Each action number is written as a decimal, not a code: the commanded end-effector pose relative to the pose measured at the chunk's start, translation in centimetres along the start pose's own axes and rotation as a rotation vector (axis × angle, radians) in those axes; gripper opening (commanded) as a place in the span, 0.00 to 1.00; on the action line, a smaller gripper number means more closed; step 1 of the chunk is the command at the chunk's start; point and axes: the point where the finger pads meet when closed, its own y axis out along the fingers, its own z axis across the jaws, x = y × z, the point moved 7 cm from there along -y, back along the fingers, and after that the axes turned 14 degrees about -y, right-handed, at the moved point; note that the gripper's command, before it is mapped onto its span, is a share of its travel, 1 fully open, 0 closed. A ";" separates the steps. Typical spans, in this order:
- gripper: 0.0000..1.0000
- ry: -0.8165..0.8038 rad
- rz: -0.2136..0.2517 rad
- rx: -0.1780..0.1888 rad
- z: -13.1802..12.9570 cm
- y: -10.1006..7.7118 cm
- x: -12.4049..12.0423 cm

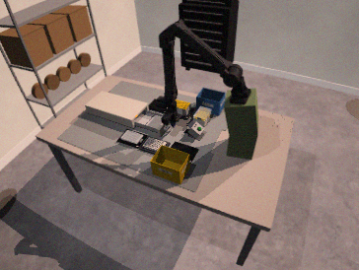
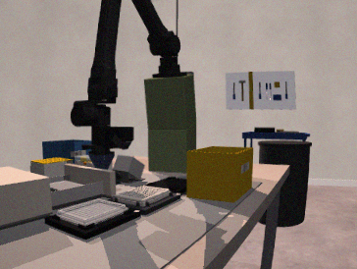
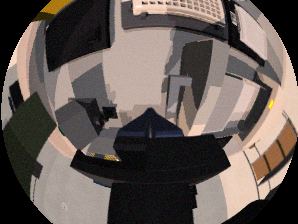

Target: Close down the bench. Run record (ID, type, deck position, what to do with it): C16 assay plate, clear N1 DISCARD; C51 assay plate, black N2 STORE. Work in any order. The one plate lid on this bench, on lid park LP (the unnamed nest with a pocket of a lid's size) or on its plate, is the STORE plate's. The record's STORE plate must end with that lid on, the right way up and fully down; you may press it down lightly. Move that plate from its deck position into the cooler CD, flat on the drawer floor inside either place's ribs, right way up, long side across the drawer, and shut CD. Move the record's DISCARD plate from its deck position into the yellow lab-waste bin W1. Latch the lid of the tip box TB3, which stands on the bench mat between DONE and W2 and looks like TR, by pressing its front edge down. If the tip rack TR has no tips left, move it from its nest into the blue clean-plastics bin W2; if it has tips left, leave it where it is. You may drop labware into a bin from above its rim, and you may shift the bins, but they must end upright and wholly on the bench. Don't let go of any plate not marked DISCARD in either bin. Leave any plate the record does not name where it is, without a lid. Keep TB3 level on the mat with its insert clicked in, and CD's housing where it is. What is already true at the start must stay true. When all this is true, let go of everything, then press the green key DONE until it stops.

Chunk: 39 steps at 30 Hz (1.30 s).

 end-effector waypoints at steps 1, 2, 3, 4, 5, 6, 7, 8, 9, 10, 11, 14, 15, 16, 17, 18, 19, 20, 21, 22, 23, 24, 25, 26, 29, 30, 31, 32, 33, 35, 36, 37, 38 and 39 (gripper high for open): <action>0.00 -0.011 0.002 -0.012 -1.3 -0.6 0.0; 0.00 -0.011 0.002 -0.012 -1.3 -0.6 0.0; 0.00 -0.011 0.002 -0.012 -1.3 -0.6 0.0; 0.00 -0.011 0.002 -0.011 -1.4 -0.6 0.0; 0.00 -0.011 0.002 -0.011 -1.5 -0.5 -0.1; 0.00 -0.011 0.002 -0.010 -1.6 -0.5 -0.2; 0.00 -0.011 0.002 -0.009 -1.7 -0.4 -0.2; 0.00 -0.010 0.001 -0.008 -1.7 -0.4 -0.3; 0.00 -0.009 0.001 -0.007 -1.8 -0.4 -0.3; 0.00 -0.008 0.001 -0.005 -1.9 -0.3 -0.4; 0.00 -0.008 0.001 -0.004 -2.0 -0.3 -0.5; 0.00 -0.005 0.001 0.000 -2.2 -0.1 -0.6; 0.00 -0.005 0.001 0.002 -2.3 0.0 -0.7; 0.00 -0.004 0.001 0.001 -2.4 0.0 -0.8; 0.00 -0.004 0.001 -0.002 -2.7 -0.2 -0.8; 0.00 -0.003 0.002 -0.005 -2.8 -0.3 -0.9; 0.00 -0.003 0.002 -0.005 -2.8 -0.3 -0.9; 0.00 -0.003 0.002 -0.005 -2.8 -0.3 -0.9; 0.00 -0.003 0.007 -0.033 -3.4 -0.5 -1.0; 0.00 -0.003 0.007 -0.033 -3.4 -0.5 -1.0; 0.00 -0.003 0.007 -0.033 -3.4 -0.5 -1.0; 0.00 -0.003 0.007 -0.033 -3.4 -0.5 -1.0; 0.00 -0.003 0.007 -0.033 -3.4 -0.5 -1.0; 0.00 -0.003 0.007 -0.033 -3.4 -0.5 -1.0; 0.00 -0.003 0.007 -0.033 -3.4 -0.5 -1.0; 0.00 -0.003 0.007 -0.033 -3.4 -0.5 -1.0; 0.00 -0.003 0.007 -0.033 -3.4 -0.5 -1.0; 0.00 -0.003 0.007 -0.033 -3.4 -0.5 -1.0; 0.00 -0.003 0.007 -0.033 -3.4 -0.5 -1.0; 0.00 -0.003 0.007 -0.033 -3.4 -0.5 -1.0; 0.00 -0.003 0.007 -0.033 -3.4 -0.5 -1.0; 0.00 -0.003 0.007 -0.033 -3.4 -0.5 -1.0; 0.00 -0.003 0.007 -0.033 -3.4 -0.5 -1.0; 0.00 -0.003 0.007 -0.033 -3.4 -0.5 -1.0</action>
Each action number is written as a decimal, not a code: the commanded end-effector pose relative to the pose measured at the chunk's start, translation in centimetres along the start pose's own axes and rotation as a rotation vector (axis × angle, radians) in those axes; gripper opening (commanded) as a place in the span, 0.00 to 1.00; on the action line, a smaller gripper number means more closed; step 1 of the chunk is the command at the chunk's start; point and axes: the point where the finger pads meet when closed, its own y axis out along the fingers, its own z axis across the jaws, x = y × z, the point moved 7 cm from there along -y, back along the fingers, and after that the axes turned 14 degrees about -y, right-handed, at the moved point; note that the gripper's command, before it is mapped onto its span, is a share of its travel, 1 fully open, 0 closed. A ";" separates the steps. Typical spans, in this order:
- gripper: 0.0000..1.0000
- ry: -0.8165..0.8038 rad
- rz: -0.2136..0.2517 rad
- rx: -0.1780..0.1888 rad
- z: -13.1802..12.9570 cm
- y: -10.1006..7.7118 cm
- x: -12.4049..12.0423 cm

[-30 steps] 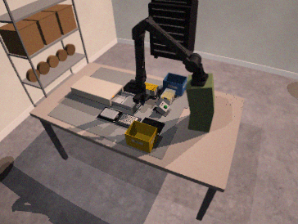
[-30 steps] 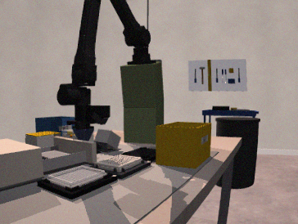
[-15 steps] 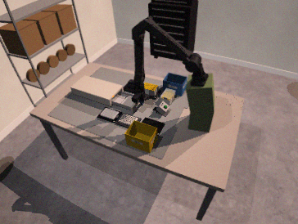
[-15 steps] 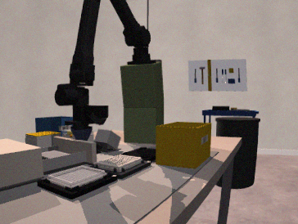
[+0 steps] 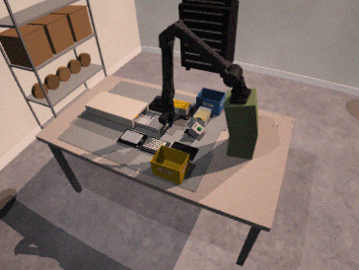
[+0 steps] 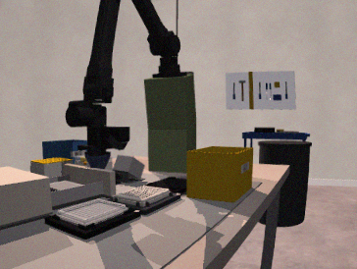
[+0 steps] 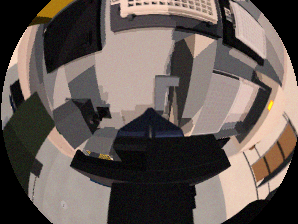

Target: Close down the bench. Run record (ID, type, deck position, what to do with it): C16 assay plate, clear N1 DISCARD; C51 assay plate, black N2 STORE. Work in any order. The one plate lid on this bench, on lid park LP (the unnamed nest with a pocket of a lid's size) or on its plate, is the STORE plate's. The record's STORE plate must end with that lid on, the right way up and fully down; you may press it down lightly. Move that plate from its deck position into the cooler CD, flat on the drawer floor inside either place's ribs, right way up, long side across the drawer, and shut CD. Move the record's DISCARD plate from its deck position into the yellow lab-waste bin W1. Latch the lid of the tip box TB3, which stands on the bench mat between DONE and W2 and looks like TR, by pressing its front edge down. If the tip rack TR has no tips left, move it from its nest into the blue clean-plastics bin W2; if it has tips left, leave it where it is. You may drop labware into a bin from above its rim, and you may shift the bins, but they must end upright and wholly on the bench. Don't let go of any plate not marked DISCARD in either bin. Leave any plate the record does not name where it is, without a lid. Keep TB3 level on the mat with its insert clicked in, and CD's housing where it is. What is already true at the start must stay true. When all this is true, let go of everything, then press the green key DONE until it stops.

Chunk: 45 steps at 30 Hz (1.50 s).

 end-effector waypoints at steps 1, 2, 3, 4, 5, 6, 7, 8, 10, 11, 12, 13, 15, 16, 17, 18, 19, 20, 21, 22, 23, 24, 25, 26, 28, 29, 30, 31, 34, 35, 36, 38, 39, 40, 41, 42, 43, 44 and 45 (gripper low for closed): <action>0.00 -0.001 0.010 -0.046 -1.7 -0.5 -0.7; 0.00 -0.001 0.010 -0.046 -1.7 -0.5 -0.7; 0.00 -0.001 0.010 -0.046 -1.7 -0.5 -0.7; 0.00 -0.001 0.010 -0.046 -1.7 -0.5 -0.7; 0.00 -0.001 0.010 -0.046 -1.7 -0.5 -0.7; 0.00 -0.001 0.010 -0.046 -1.7 -0.5 -0.7; 0.00 -0.001 0.010 -0.046 -1.7 -0.5 -0.7; 0.00 -0.001 0.010 -0.046 -1.7 -0.5 -0.7; 0.00 -0.001 0.010 -0.046 -1.7 -0.5 -0.7; 0.00 -0.001 0.010 -0.046 -1.7 -0.5 -0.7; 0.00 -0.001 0.010 -0.046 -1.7 -0.5 -0.7; 0.00 -0.001 0.010 -0.046 -1.7 -0.5 -0.7; 0.00 -0.001 0.010 -0.046 -1.7 -0.5 -0.7; 0.00 -0.001 0.007 -0.032 -1.5 -0.3 -0.7; 0.00 0.000 0.005 -0.017 -1.3 -0.2 -0.7; 0.00 0.001 0.004 -0.015 -1.4 -0.2 -0.8; 0.00 0.001 0.004 -0.016 -1.5 -0.2 -0.8; 0.00 0.002 0.005 -0.015 -1.7 -0.2 -0.9; 0.00 0.002 0.005 -0.019 -1.9 -0.2 -1.0; 0.00 0.003 0.006 -0.023 -2.1 -0.2 -1.1; 0.00 0.004 0.006 -0.023 -2.2 -0.3 -1.1; 0.00 0.004 0.006 -0.023 -2.4 -0.3 -1.2; 0.00 0.004 0.007 -0.025 -2.5 -0.3 -1.2; 0.00 0.004 0.007 -0.026 -2.7 -0.3 -1.3; 0.00 0.004 0.007 -0.026 -3.0 -0.3 -1.3; 0.00 0.004 0.007 -0.026 -3.1 -0.3 -1.4; 0.00 0.004 0.007 -0.027 -3.3 -0.3 -1.4; 0.00 0.004 0.007 -0.027 -3.3 -0.3 -1.4; 0.00 0.004 0.007 -0.028 -3.6 -0.4 -1.5; 0.00 0.004 0.006 -0.022 -3.6 -0.4 -1.5; 0.00 0.003 0.007 -0.026 -3.8 -0.4 -1.5; 0.00 0.003 0.007 -0.029 -4.1 -0.4 -1.6; 0.00 0.004 0.006 -0.024 -4.2 -0.4 -1.6; 0.00 0.004 0.007 -0.026 -4.3 -0.4 -1.7; 0.00 0.003 0.007 -0.029 -4.5 -0.4 -1.7; 0.00 0.004 0.007 -0.028 -4.6 -0.4 -1.8; 0.00 0.004 0.006 -0.026 -4.7 -0.4 -1.8; 0.00 0.004 0.006 -0.027 -4.9 -0.4 -1.8; 0.00 0.004 0.007 -0.029 -5.1 -0.4 -1.9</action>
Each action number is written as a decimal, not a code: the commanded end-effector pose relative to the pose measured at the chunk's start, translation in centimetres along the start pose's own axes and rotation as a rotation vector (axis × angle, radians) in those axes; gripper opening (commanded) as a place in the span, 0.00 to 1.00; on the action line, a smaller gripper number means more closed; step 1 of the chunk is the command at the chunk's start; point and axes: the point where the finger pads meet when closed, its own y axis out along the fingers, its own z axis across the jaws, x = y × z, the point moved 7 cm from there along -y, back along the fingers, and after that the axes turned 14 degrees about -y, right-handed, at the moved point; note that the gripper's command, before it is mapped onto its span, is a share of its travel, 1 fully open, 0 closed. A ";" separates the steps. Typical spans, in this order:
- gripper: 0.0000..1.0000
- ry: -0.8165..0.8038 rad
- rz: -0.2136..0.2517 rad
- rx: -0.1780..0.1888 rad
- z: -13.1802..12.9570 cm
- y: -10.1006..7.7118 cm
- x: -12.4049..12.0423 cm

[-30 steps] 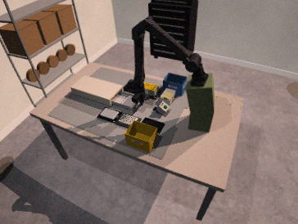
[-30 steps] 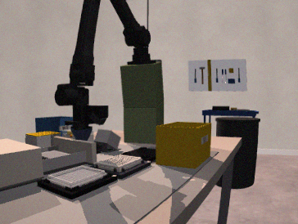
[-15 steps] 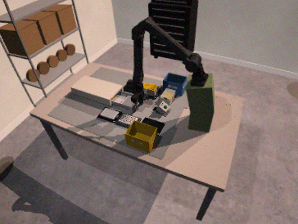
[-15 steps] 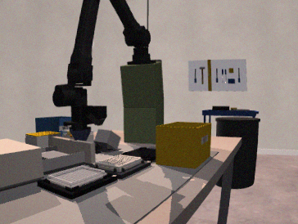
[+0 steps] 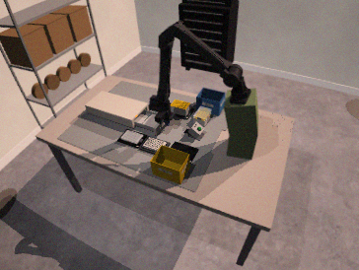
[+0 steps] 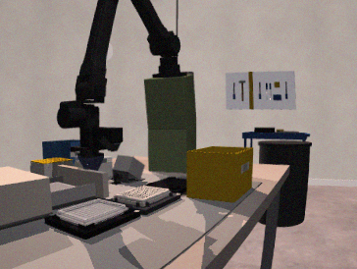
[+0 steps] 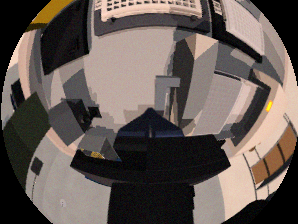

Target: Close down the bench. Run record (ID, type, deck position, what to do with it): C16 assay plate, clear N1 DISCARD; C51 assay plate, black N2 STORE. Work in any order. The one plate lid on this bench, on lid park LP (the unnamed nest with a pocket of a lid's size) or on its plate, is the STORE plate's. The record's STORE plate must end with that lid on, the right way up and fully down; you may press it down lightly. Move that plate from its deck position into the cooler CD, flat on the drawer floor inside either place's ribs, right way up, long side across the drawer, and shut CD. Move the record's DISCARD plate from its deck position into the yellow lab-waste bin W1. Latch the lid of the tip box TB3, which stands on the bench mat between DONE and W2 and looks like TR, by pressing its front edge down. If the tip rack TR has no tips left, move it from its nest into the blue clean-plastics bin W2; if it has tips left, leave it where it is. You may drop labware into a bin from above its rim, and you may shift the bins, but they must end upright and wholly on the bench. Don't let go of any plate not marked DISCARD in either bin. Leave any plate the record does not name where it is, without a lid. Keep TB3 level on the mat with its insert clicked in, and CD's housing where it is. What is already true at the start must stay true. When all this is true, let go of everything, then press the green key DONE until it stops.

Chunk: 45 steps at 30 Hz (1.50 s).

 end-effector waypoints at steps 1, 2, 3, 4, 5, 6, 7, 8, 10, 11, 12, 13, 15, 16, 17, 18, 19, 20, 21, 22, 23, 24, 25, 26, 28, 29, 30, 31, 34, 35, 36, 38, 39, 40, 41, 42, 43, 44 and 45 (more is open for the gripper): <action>0.00 0.004 0.009 -0.045 -2.5 -0.6 -1.2; 0.00 0.004 0.011 -0.052 -2.7 -0.7 -1.3; 0.00 0.004 0.011 -0.052 -2.7 -0.7 -1.3; 0.00 0.004 0.011 -0.052 -2.7 -0.7 -1.3; 0.00 0.004 0.014 -0.068 -3.1 -1.0 -1.3; 0.00 0.004 0.014 -0.068 -3.1 -1.0 -1.3; 0.00 0.003 0.014 -0.068 -3.1 -1.0 -1.3; 0.00 0.003 0.014 -0.068 -3.1 -1.0 -1.3; 0.00 0.003 0.014 -0.068 -3.1 -1.0 -1.3; 0.00 0.003 0.014 -0.068 -3.1 -1.0 -1.3; 0.00 0.003 0.014 -0.068 -3.1 -1.0 -1.3; 0.00 0.003 0.014 -0.068 -3.1 -1.0 -1.3; 0.00 0.003 0.014 -0.068 -3.1 -1.0 -1.3; 0.00 0.003 0.014 -0.068 -3.1 -1.0 -1.3; 0.00 0.003 0.014 -0.068 -3.1 -1.0 -1.3; 0.00 0.003 0.014 -0.068 -3.1 -1.0 -1.3; 0.00 0.003 0.014 -0.068 -3.1 -1.0 -1.3; 0.00 0.003 0.014 -0.068 -3.1 -1.0 -1.3; 0.00 0.003 0.014 -0.068 -3.1 -1.0 -1.3; 0.00 0.003 0.014 -0.068 -3.1 -1.0 -1.3; 0.00 0.003 0.014 -0.068 -3.1 -1.0 -1.3; 0.00 0.003 0.014 -0.068 -3.1 -1.0 -1.3; 0.00 0.003 0.014 -0.068 -3.1 -1.0 -1.3; 0.00 0.003 0.014 -0.068 -3.1 -1.0 -1.3; 0.00 0.003 0.014 -0.068 -3.1 -1.0 -1.3; 0.00 0.003 0.014 -0.068 -3.1 -1.0 -1.3; 0.00 0.003 0.014 -0.068 -3.1 -1.0 -1.3; 0.00 0.003 0.014 -0.068 -3.1 -1.0 -1.3; 0.00 0.003 0.014 -0.068 -3.1 -1.0 -1.3; 0.00 0.003 0.014 -0.068 -3.1 -1.0 -1.3; 0.00 0.003 0.014 -0.068 -3.1 -1.0 -1.3; 0.00 0.003 0.014 -0.068 -3.1 -1.0 -1.3; 0.00 0.003 0.014 -0.068 -3.1 -1.0 -1.3; 0.00 0.003 0.014 -0.068 -3.1 -1.0 -1.3; 0.00 0.003 0.014 -0.068 -3.1 -1.0 -1.3; 0.00 0.004 0.010 -0.051 -2.9 -0.8 -1.3; 0.00 0.005 0.008 -0.039 -2.7 -0.6 -1.3; 0.00 0.005 0.008 -0.038 -2.8 -0.5 -1.3; 0.00 0.005 0.008 -0.040 -3.0 -0.5 -1.4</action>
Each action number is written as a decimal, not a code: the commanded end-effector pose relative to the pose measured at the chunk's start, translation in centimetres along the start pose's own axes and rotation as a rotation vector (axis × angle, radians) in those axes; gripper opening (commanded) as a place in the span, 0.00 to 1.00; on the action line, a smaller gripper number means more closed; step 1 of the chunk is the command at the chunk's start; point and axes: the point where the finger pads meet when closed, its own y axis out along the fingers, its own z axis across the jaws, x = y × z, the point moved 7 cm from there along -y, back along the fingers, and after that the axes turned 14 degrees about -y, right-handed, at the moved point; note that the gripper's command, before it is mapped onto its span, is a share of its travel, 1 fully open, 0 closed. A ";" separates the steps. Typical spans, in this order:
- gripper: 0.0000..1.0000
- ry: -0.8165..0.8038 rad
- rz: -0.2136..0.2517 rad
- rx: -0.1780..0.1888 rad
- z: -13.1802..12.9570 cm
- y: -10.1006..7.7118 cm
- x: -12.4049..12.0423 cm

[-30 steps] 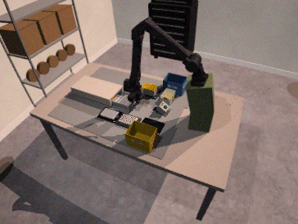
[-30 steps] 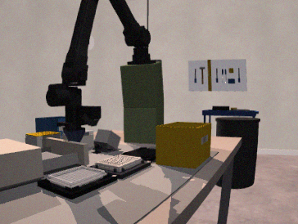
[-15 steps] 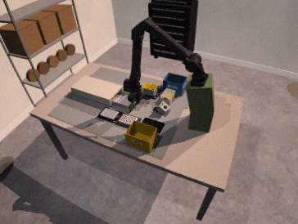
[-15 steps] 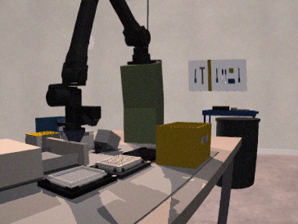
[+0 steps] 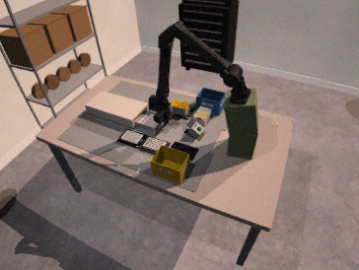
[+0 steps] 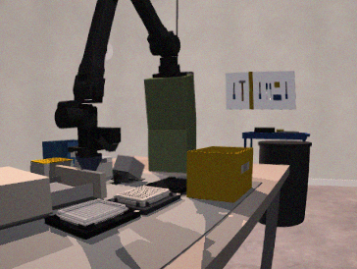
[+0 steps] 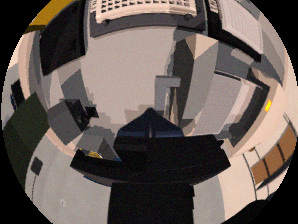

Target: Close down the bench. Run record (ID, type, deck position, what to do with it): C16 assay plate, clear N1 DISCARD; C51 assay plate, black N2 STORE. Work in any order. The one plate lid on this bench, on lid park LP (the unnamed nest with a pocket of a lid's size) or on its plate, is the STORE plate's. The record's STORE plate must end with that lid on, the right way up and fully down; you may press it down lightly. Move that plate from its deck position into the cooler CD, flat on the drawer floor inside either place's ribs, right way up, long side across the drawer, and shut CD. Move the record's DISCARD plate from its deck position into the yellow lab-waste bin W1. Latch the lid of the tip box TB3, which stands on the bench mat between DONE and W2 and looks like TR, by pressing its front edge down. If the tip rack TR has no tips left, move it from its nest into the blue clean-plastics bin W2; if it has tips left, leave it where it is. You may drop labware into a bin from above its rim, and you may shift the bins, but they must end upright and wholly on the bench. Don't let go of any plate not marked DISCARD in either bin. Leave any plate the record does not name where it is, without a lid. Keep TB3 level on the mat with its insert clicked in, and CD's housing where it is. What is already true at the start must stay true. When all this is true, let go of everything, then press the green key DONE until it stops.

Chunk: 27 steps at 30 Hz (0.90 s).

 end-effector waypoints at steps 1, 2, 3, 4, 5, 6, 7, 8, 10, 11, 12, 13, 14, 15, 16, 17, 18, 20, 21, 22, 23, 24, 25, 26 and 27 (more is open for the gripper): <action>0.00 0.005 0.009 -0.045 -2.4 -0.5 -1.2; 0.00 0.005 0.009 -0.044 -2.5 -0.4 -1.3; 0.00 0.005 0.008 -0.040 -2.6 -0.4 -1.3; 0.00 0.005 0.008 -0.043 -2.8 -0.5 -1.3; 0.00 0.005 0.010 -0.049 -3.1 -0.7 -1.4; 0.00 0.005 0.010 -0.051 -3.3 -0.7 -1.5; 0.00 0.005 0.009 -0.046 -3.3 -0.6 -1.5; 0.00 0.005 0.009 -0.045 -3.4 -0.6 -1.5; 0.00 0.005 0.009 -0.045 -3.4 -0.6 -1.5; 0.00 0.004 0.014 -0.070 -4.1 -1.0 -1.6; 0.00 0.005 0.010 -0.054 -3.9 -0.8 -1.6; 0.00 0.005 0.008 -0.044 -3.8 -0.8 -1.6; 0.00 0.004 0.009 -0.047 -4.0 -0.8 -1.7; 0.00 0.004 0.010 -0.053 -4.3 -0.8 -1.7; 0.00 0.004 0.010 -0.053 -4.4 -0.8 -1.7; 0.00 0.004 0.009 -0.047 -4.4 -0.8 -1.8; 0.00 0.004 0.009 -0.046 -4.5 -0.7 -1.8; 0.00 0.004 0.010 -0.051 -4.9 -0.8 -1.9; 0.00 0.004 0.009 -0.047 -4.9 -0.7 -1.9; 0.00 0.004 0.009 -0.047 -5.1 -0.8 -1.9; 0.00 0.004 0.009 -0.050 -5.2 -0.8 -2.0; 0.00 0.004 0.009 -0.050 -5.4 -0.8 -2.0; 0.00 0.004 0.009 -0.048 -5.5 -0.8 -2.0; 0.00 0.004 0.009 -0.048 -5.5 -0.8 -2.0; 0.00 0.004 0.009 -0.048 -5.5 -0.8 -2.0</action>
